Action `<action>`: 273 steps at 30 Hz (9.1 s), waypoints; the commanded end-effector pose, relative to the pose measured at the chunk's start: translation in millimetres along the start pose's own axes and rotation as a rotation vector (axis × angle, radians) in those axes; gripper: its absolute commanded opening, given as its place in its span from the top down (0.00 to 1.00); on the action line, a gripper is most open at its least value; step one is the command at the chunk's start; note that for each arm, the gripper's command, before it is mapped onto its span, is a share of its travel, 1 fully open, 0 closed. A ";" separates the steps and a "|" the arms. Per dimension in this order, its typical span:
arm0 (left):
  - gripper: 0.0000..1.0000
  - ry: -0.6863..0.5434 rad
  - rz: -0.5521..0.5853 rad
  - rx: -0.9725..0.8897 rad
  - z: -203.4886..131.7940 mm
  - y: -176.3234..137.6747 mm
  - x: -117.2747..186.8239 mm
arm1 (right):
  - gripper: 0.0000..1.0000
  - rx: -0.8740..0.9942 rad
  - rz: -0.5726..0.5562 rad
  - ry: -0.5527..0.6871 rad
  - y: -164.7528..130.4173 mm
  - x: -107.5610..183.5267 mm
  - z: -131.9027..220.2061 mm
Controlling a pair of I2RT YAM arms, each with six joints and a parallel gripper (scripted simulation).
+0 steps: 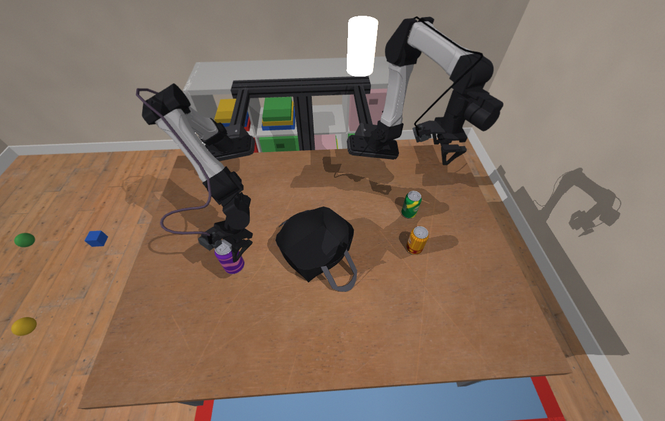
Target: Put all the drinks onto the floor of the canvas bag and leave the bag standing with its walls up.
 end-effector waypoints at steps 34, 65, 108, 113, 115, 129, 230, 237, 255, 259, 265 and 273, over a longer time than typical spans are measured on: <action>0.00 0.054 0.026 0.016 3.2 -2.1 7.6 | 0.30 -0.011 -0.049 0.000 -12.8 20.9 17.7; 0.00 0.054 0.026 0.016 3.2 -2.1 7.6 | 0.30 -0.083 -0.076 0.032 -30.0 47.7 45.4; 0.00 0.054 0.026 0.016 3.2 -2.1 7.6 | 0.30 -0.068 -0.063 0.038 -86.7 96.6 94.9; 0.00 0.054 0.026 0.016 3.2 -2.1 7.6 | 0.30 -0.070 -0.062 0.056 -92.6 100.7 96.6; 0.00 0.054 0.026 0.016 3.2 -2.1 7.6 | 0.30 -0.082 -0.061 0.075 -93.3 106.1 100.2; 0.00 0.054 0.026 0.016 3.2 -2.1 7.6 | 0.30 0.001 -0.059 0.022 -126.2 93.5 93.0; 0.00 0.054 0.026 0.016 3.2 -2.1 7.6 | 0.30 -0.043 -0.053 0.046 -202.6 69.0 126.3; 0.00 0.054 0.026 0.016 3.2 -2.1 7.6 | 0.30 -0.030 -0.053 0.020 -211.6 49.3 118.5; 0.00 0.054 0.026 0.016 3.2 -2.1 7.6 | 0.30 -0.051 -0.046 0.036 -221.2 36.4 124.8; 0.00 0.054 0.026 0.016 3.2 -2.1 7.6 | 0.30 -0.051 -0.046 0.018 -225.0 22.9 120.0; 0.00 0.054 0.026 0.016 3.2 -2.1 7.6 | 0.30 -0.056 -0.043 0.048 -224.1 36.6 127.6; 0.00 0.054 0.026 0.016 3.2 -2.1 7.6 | 0.30 -0.061 -0.041 0.023 -228.7 14.1 122.0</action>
Point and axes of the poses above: on each arm, the point where the finger pads meet when closed, its own x axis back along the fingers, its own z axis across the jaws, y = z × x, the point moved 4 cm from there along x, back along the fingers, and after that the axes turned 8 degrees about -x, right-handed, at the moved point
